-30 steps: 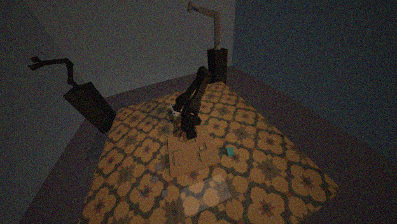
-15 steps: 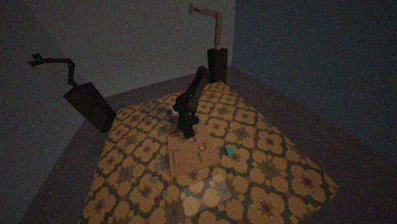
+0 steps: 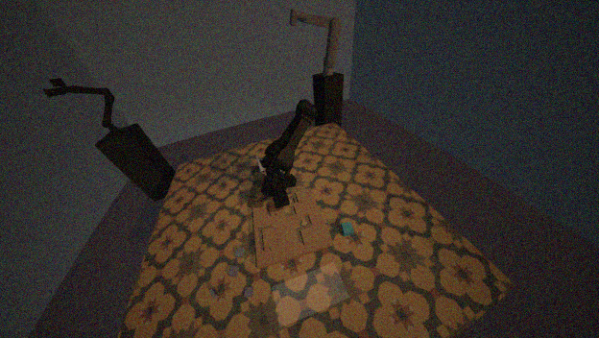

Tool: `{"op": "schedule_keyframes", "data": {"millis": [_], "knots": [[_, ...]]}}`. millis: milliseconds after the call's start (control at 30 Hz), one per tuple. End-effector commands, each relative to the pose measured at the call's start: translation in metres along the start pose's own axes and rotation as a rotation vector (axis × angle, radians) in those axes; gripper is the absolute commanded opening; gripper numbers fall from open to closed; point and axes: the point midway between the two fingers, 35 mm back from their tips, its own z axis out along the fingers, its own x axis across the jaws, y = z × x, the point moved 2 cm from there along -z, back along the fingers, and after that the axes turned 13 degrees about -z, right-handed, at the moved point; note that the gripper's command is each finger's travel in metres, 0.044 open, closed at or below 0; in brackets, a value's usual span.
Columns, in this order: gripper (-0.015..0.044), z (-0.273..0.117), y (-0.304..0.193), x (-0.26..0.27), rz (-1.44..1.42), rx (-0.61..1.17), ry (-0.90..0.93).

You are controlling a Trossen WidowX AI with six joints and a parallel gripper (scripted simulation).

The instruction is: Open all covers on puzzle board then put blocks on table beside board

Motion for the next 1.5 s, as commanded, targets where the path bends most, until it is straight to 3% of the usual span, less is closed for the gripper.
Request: {"op": "schedule_keyframes", "data": {"millis": [0,1333,1467], "knots": [[0.0000,0.002,-0.002,0.006,0.005,-0.001,0.010],[0.0000,-0.048,-0.003,0.005,0.006,0.003,0.011],[0.0000,-0.046,-0.010,-0.004,0.128,-0.002,0.014]]}}
